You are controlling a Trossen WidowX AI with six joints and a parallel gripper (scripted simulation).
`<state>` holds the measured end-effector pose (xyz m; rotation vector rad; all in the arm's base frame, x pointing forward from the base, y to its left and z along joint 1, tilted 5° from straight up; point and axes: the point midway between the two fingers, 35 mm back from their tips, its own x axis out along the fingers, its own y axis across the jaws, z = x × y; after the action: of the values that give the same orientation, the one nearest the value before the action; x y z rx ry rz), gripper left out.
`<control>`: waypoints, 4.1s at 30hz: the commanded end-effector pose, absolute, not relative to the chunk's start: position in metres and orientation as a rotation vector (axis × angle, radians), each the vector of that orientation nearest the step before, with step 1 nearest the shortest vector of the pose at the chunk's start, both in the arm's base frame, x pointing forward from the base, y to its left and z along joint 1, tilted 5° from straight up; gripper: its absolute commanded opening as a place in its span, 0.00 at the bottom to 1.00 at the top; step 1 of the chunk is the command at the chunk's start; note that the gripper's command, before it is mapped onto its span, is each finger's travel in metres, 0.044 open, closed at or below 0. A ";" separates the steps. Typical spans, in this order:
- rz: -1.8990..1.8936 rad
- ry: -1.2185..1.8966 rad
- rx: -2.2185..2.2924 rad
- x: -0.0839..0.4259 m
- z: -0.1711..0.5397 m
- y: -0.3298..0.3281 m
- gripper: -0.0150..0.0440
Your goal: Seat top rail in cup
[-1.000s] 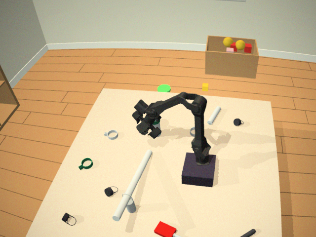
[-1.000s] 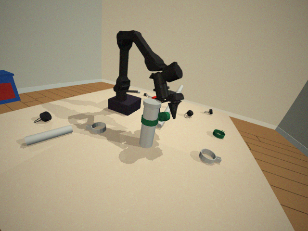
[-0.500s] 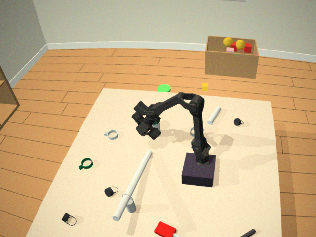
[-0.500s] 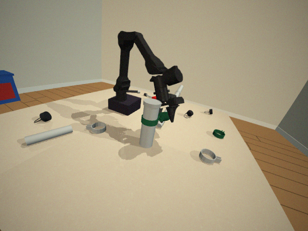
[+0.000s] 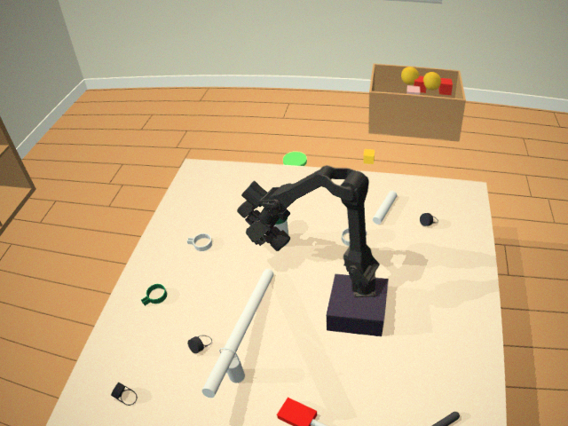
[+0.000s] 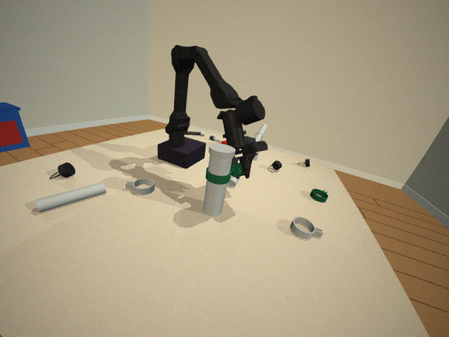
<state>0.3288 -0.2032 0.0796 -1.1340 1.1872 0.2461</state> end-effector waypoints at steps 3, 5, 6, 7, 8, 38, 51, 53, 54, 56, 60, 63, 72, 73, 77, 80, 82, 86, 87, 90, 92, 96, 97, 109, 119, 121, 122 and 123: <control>0.289 1.165 -1.167 0.325 0.079 -0.200 0.25; 0.308 1.155 -1.182 0.323 0.078 -0.199 0.25; 0.321 1.147 -1.192 0.322 0.078 -0.198 0.25; 0.332 1.141 -1.200 0.321 0.078 -0.198 0.25; 0.335 1.139 -1.203 0.321 0.078 -0.198 0.25; 0.508 1.036 -1.330 0.303 0.077 -0.190 0.25; 0.596 0.979 -1.391 0.293 0.076 -0.187 0.25; 0.615 0.966 -1.404 0.291 0.076 -0.187 0.25; 0.618 0.964 -1.406 0.291 0.076 -0.187 0.25; 0.619 0.962 -1.407 0.291 0.076 -0.187 0.25; 0.636 0.951 -1.419 0.289 0.076 -0.186 0.25; 0.635 0.952 -1.418 0.289 0.076 -0.186 0.25; 0.602 0.974 -1.395 0.292 0.076 -0.187 0.25; 0.600 0.976 -1.394 0.293 0.076 -0.187 0.25; 0.607 0.971 -1.400 0.292 0.076 -0.187 0.25; 0.607 0.971 -1.400 0.292 0.076 -0.187 0.25; 0.607 0.971 -1.400 0.292 0.076 -0.187 0.25; 0.607 0.971 -1.400 0.292 0.076 -0.187 0.30; 0.607 0.971 -1.400 0.292 0.076 -0.187 0.34; 0.607 0.971 -1.400 0.292 0.076 -0.187 0.48; 0.607 0.971 -1.400 0.292 0.076 -0.187 0.57; 0.608 0.970 -1.400 0.292 0.078 -0.185 0.74; 0.608 0.970 -1.400 0.293 0.079 -0.183 0.79; 0.618 0.961 -1.403 0.299 0.112 -0.144 1.00; 0.375 1.018 -0.969 0.311 0.135 -0.103 1.00; 0.298 1.030 -0.830 0.313 0.144 -0.089 1.00; 0.259 1.035 -0.759 0.313 0.148 -0.083 1.00; 0.220 1.038 -0.689 0.313 0.152 -0.076 1.00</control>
<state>0.3084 -0.1148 0.1254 -1.0843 1.0055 0.4473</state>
